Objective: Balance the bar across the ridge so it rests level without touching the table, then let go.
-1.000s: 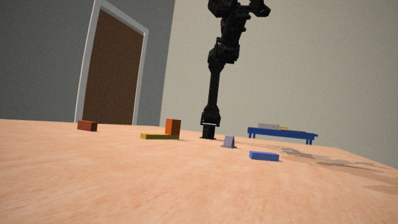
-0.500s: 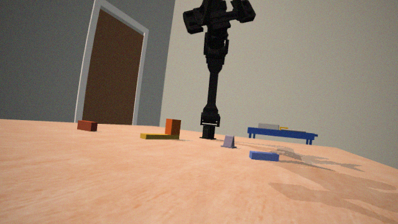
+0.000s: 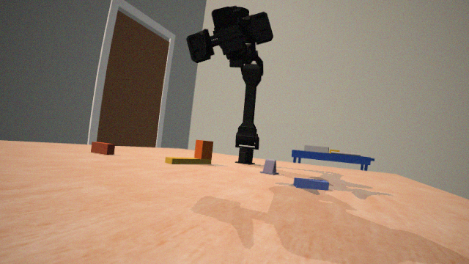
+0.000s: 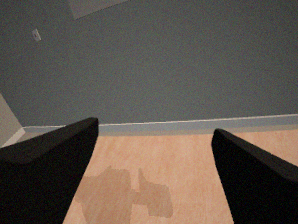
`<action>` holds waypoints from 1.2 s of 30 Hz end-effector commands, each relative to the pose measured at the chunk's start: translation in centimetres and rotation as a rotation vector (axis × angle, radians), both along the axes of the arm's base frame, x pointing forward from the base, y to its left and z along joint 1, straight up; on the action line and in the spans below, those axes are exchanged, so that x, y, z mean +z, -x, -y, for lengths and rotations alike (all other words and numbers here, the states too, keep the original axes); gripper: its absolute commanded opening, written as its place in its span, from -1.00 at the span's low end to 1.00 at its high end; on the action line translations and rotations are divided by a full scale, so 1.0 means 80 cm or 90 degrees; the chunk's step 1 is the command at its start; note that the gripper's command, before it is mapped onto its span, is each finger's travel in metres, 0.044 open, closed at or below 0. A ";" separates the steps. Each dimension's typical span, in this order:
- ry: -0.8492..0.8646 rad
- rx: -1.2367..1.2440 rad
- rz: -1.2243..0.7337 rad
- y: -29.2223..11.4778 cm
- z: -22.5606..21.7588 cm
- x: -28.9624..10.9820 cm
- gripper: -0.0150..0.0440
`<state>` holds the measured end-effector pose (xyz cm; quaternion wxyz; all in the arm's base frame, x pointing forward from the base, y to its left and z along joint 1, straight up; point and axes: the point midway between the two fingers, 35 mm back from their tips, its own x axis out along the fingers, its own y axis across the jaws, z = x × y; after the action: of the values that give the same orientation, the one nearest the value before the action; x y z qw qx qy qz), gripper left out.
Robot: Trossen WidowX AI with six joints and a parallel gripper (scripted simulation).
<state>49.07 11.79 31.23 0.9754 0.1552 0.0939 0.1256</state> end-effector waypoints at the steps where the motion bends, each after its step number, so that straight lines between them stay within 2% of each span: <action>1: 0.025 -0.022 -0.044 -0.002 0.021 -0.014 0.58; 18: 0.122 -0.095 -0.315 0.035 0.118 -0.103 0.58; 36: 0.173 -0.127 -0.617 0.136 0.201 -0.162 0.58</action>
<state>39.28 -3.43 18.27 0.8519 0.0783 0.5144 -0.0593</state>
